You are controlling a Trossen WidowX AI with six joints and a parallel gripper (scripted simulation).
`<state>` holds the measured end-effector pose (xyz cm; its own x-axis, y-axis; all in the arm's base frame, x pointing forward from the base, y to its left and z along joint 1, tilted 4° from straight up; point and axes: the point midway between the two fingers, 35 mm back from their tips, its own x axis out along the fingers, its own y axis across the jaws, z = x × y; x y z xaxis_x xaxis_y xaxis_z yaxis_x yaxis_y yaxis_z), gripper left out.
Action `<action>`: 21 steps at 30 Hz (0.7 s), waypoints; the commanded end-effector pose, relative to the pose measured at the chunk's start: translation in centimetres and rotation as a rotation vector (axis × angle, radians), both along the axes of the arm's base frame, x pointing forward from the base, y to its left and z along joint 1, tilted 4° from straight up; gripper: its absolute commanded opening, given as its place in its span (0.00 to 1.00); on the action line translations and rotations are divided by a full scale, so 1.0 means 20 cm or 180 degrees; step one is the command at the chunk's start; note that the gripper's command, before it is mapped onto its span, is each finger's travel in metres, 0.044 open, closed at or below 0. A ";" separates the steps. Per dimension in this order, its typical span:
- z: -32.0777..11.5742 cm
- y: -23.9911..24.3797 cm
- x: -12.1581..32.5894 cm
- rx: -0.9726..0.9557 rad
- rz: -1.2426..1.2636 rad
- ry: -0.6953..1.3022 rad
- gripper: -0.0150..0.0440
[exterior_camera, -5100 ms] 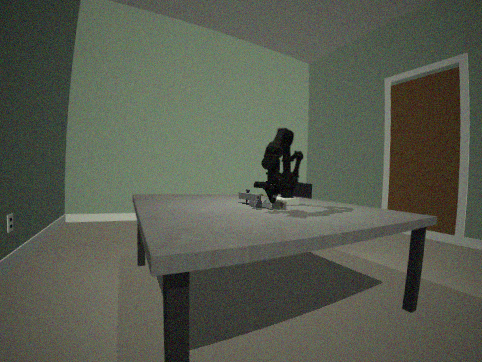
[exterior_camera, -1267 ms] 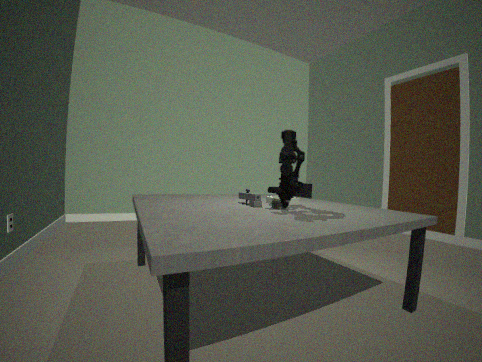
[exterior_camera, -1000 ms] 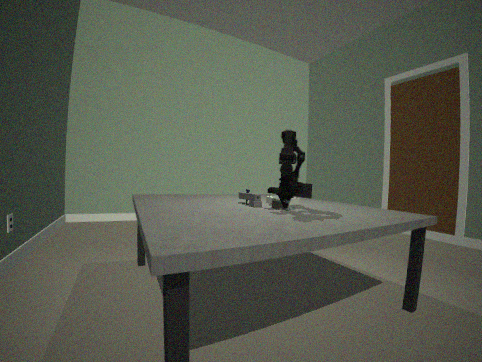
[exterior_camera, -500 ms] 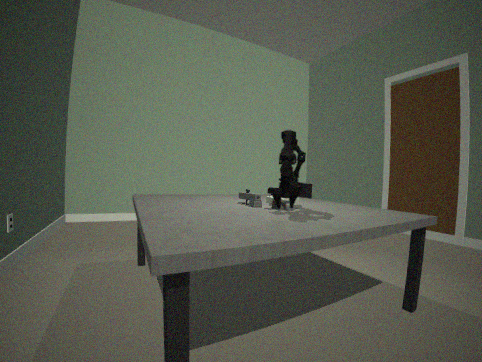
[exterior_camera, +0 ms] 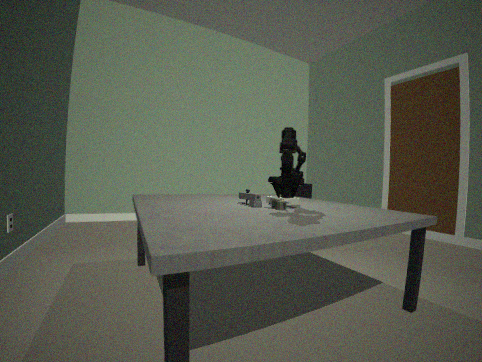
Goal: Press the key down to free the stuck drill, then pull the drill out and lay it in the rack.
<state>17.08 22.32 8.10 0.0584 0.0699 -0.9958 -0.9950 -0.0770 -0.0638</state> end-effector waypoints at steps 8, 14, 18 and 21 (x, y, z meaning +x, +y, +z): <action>0.20 -0.09 0.16 0.0141 -0.0254 -0.0273 1.00; 0.50 -0.39 0.46 0.0314 -0.0898 -0.0976 1.00; 0.71 -0.66 0.58 0.0308 -0.1348 -0.1472 1.00; 0.87 -0.88 0.61 0.0238 -0.1693 -0.1849 1.00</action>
